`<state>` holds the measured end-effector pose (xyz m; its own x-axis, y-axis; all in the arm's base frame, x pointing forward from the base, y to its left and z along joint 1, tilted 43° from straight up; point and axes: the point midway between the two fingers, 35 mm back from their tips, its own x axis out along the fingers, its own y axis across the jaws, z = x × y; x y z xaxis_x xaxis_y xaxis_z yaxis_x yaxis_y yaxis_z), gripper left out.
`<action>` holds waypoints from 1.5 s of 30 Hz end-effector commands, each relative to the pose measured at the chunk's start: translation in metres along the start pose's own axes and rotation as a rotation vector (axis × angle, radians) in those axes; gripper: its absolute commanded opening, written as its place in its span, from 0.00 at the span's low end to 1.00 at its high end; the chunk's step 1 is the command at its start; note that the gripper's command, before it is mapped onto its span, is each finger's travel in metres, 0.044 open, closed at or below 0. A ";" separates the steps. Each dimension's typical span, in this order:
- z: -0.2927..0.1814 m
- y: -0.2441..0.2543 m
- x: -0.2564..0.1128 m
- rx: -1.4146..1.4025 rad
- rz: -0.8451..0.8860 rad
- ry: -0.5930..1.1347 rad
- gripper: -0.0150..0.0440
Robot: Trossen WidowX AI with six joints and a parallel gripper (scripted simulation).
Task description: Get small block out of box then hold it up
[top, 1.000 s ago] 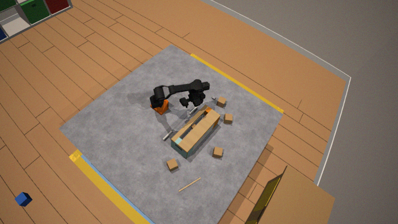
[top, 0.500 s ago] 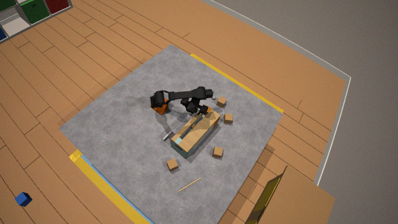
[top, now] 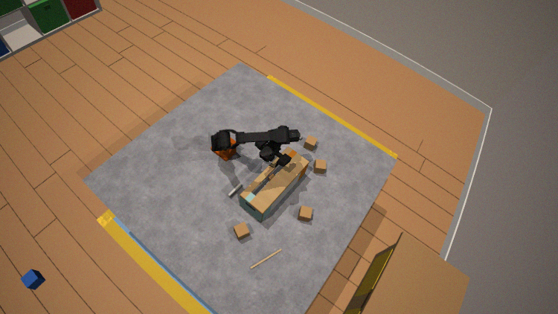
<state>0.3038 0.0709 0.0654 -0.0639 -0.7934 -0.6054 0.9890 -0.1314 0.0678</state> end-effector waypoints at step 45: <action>-0.011 0.002 0.062 -0.016 -0.018 -0.025 0.93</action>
<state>0.3031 0.0286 0.0179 -0.0849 -0.8054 -0.5866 0.9897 -0.1364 0.0440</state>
